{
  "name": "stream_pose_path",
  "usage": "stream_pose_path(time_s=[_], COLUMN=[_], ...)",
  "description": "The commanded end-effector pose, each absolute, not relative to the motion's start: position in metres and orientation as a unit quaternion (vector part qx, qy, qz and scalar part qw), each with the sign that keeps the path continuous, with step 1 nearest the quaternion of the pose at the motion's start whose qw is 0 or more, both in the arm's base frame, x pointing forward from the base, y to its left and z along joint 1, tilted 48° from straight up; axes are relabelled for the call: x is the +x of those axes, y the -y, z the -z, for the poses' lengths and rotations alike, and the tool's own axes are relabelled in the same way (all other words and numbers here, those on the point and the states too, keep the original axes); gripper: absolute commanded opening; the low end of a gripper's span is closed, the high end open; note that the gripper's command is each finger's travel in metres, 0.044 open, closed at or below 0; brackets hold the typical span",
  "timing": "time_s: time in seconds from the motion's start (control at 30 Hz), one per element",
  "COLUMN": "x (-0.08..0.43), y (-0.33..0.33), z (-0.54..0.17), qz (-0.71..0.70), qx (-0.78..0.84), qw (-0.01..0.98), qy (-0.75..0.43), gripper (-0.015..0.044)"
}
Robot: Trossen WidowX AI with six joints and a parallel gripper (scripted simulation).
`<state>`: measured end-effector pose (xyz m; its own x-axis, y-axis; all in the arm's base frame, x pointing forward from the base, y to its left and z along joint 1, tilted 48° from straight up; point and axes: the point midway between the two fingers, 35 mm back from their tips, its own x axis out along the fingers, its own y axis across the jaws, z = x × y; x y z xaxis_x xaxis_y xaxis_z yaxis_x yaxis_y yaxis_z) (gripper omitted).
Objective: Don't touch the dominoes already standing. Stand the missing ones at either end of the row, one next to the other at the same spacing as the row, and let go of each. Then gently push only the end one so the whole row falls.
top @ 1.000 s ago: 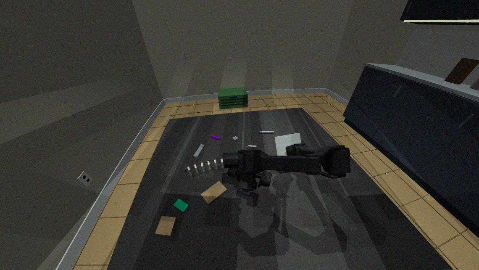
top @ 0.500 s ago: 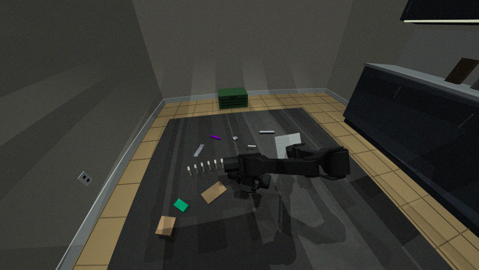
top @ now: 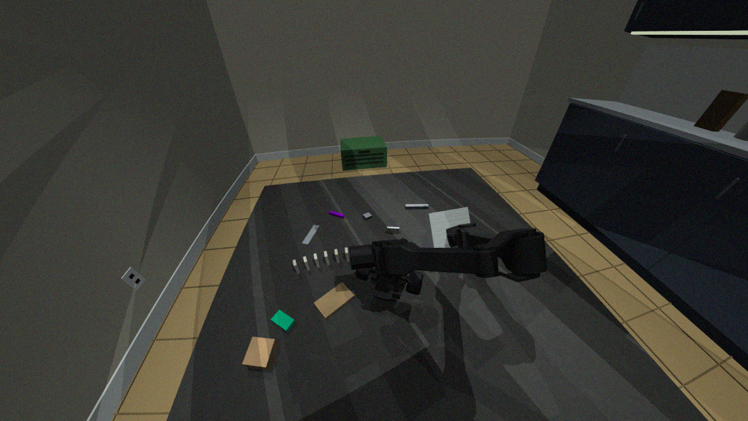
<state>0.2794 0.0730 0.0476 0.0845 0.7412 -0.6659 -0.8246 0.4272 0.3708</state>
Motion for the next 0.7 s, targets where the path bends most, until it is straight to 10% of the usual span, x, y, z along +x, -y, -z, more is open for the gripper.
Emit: stream_pose_path(time_s=[0.0,0.67], x=[0.279,0.268], y=[-0.074,0.028], z=[-0.048,-0.137], qz=[-0.533,-0.532], qx=[-0.048,-0.051], qw=[0.735,0.734], qy=[-0.417,-0.42], gripper=[0.0107,0.0107])
